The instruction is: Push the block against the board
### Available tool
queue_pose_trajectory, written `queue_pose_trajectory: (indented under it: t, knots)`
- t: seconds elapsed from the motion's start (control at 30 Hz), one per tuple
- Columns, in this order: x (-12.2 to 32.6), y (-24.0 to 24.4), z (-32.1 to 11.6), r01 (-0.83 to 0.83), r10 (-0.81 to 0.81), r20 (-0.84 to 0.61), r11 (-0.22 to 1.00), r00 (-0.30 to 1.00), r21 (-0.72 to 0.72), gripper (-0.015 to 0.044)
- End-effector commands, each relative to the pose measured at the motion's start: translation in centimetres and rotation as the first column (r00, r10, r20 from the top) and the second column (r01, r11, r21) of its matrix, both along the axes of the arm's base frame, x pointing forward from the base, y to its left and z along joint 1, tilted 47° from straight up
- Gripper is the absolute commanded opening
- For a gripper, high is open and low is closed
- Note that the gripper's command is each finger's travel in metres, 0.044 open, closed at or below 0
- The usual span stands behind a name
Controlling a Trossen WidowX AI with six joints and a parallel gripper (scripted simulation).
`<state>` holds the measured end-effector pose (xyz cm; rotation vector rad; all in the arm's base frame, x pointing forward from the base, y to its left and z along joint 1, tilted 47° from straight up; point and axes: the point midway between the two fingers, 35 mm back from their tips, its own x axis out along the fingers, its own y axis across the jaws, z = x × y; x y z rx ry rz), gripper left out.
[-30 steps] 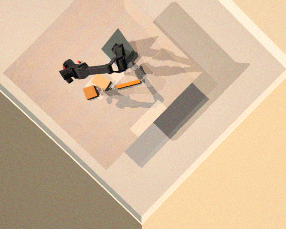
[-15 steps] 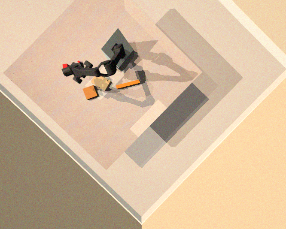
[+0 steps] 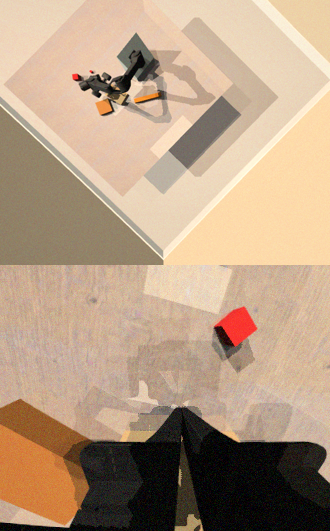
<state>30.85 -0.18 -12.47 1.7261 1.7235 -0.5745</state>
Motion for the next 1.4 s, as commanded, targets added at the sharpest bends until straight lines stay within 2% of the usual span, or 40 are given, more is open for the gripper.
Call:
queue_pose_trajectory:
  t: [0.0,1.37]
  knots:
    - [-0.2,0.5,-0.6,0.011,-0.011,-0.004,1.000,1.000,0.008,0.0000]
    - [-0.5,3.0,2.0,0.012,-0.012,-0.006,1.000,1.000,0.008,0.0000]
